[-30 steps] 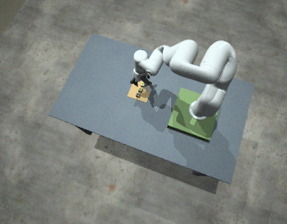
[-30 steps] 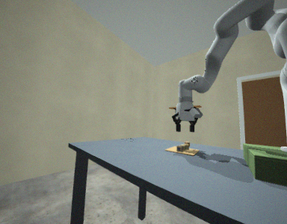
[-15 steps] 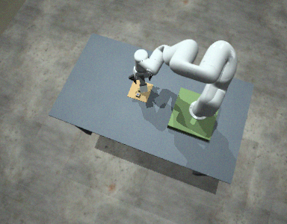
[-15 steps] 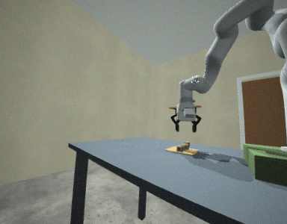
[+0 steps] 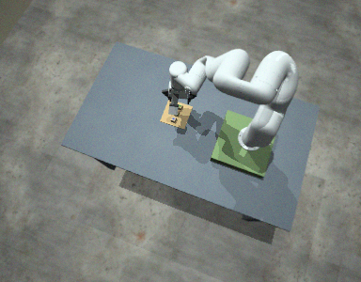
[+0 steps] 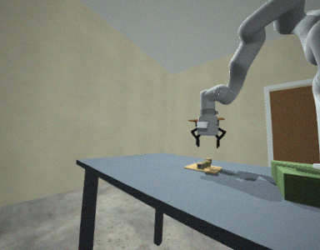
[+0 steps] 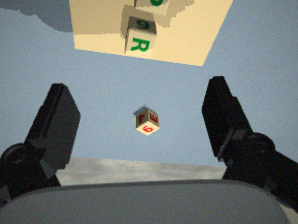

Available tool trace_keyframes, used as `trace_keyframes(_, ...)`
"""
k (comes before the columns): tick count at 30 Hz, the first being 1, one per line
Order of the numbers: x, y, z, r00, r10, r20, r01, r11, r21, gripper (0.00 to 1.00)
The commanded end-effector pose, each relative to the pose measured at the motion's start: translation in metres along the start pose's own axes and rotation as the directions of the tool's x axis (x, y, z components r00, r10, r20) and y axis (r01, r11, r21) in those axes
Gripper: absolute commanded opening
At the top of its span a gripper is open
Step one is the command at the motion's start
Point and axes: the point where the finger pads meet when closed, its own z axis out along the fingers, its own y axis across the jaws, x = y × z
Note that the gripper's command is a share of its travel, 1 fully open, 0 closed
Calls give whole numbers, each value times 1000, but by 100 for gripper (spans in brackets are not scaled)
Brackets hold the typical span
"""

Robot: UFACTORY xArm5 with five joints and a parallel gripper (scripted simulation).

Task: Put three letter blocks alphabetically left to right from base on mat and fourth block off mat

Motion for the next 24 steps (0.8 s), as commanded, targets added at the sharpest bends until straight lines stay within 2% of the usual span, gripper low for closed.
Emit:
trace_keyframes(1, -2, 1, -1, 990, 139, 1, -139, 990, -3, 100)
trace_keyframes(8, -4, 0, 0, 964, 267, 0, -267, 964, -4, 100)
trace_keyframes(16, -4, 0, 0, 959, 285, 0, -285, 958, -4, 100)
trace_keyframes(17, -4, 0, 0, 959, 285, 0, -285, 958, -4, 52)
trace_keyframes(24, -4, 0, 0, 959, 285, 0, -285, 958, -4, 52)
